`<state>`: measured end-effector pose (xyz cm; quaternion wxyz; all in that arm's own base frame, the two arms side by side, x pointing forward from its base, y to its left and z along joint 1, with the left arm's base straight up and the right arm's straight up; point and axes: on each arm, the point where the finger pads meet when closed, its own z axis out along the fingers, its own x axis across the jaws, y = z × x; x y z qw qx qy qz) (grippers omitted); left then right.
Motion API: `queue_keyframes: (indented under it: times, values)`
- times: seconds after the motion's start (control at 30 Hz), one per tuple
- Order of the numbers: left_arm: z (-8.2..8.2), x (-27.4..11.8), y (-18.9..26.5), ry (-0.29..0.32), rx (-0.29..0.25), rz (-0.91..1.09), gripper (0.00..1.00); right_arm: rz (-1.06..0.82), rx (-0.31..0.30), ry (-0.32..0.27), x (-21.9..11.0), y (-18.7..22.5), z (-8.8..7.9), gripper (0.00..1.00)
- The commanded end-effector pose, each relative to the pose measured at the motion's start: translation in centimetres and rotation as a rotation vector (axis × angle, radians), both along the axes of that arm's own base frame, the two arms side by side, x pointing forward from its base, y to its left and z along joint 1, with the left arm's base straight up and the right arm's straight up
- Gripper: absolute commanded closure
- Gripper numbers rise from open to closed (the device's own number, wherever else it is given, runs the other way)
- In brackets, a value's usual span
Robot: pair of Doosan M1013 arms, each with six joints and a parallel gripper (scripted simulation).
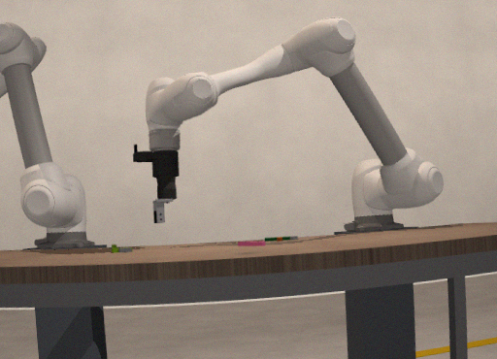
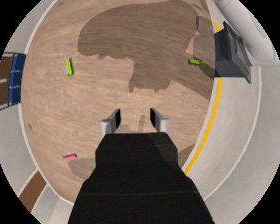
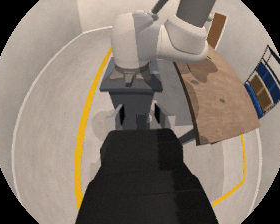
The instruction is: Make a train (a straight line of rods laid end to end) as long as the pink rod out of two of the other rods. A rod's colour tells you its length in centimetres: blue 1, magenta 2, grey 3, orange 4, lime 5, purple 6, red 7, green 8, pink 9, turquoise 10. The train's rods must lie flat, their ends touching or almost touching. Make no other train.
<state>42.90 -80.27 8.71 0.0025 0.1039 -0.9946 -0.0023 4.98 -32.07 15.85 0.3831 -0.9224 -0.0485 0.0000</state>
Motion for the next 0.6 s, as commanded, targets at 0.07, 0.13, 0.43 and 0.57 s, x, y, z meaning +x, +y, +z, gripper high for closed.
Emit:
queue_keyframes:
  times: [0.07,0.13,0.43,0.57]
  values:
    - [0.7,1.4,6.0,-0.007,-0.005,0.194,0.00,0.000,-0.001,0.000,0.0,0.0,0.0,0.00]
    - [0.7,1.6,7.1,-0.007,-0.005,0.225,0.00,0.000,-0.001,0.000,0.0,0.0,0.0,0.00]
    - [1.0,2.3,16.6,-0.007,-0.004,0.512,0.00,0.000,-0.001,0.000,0.0,0.0,0.0,0.00]
    - [0.9,2.1,20.8,-0.007,-0.004,0.633,0.00,0.000,-0.001,0.000,0.0,0.0,0.0,0.00]
